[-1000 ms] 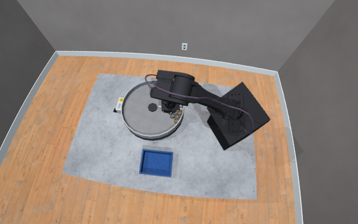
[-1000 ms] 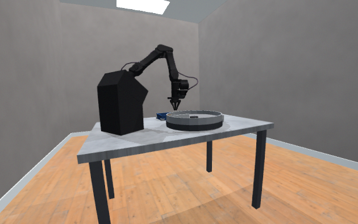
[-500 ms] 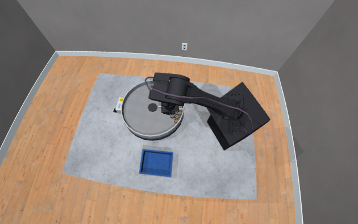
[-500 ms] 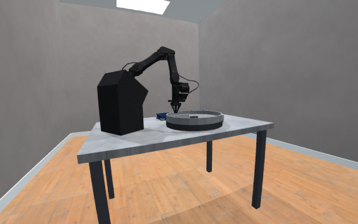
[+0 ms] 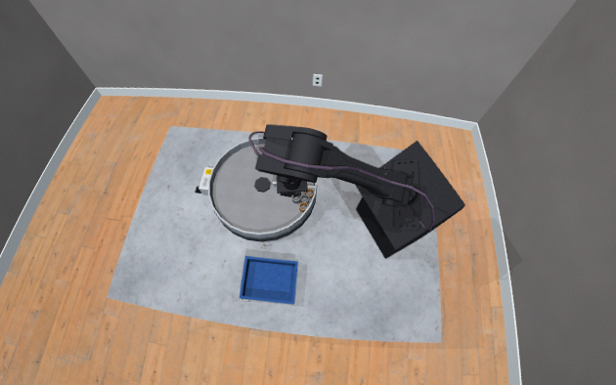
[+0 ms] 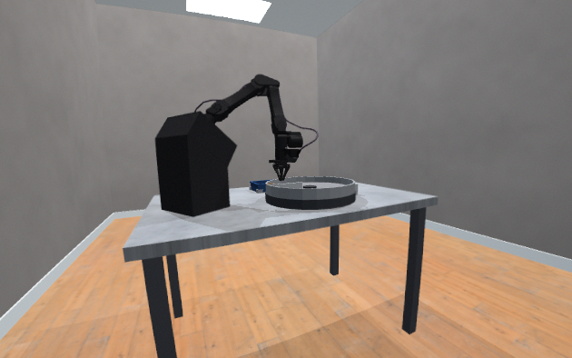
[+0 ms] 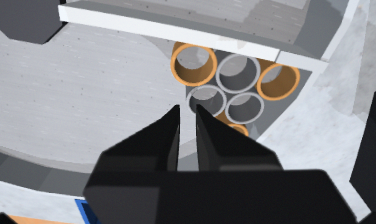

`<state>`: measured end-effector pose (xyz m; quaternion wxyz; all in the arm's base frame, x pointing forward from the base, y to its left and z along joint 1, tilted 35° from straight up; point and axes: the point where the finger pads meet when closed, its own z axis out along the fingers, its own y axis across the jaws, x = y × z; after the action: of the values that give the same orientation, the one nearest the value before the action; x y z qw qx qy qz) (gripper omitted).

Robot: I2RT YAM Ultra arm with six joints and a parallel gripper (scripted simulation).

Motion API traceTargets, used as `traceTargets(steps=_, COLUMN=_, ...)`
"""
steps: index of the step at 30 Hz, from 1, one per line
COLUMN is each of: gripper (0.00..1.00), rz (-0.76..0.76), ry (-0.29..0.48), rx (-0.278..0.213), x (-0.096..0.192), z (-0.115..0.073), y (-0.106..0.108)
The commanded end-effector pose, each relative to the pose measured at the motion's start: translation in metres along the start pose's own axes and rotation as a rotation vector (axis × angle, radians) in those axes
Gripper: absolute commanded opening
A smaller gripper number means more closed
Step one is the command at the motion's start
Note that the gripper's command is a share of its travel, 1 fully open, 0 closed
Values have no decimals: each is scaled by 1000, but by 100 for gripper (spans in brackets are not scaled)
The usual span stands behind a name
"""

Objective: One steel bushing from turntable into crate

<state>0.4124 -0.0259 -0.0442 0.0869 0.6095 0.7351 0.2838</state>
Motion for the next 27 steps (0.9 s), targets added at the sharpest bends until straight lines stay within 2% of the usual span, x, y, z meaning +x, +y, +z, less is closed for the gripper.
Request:
traceTargets(steps=1, gripper=13, rz=-9, ry=-45, rx=-63, x=-14, z=-13, y=25)
traceTargets(steps=23, gripper=13, rz=-6, ry=-45, rx=-62, x=-14, z=-11, y=23)
traceTargets(steps=27, gripper=13, rz=7, ry=-29, rx=-24, x=-6, z=-5, y=3)
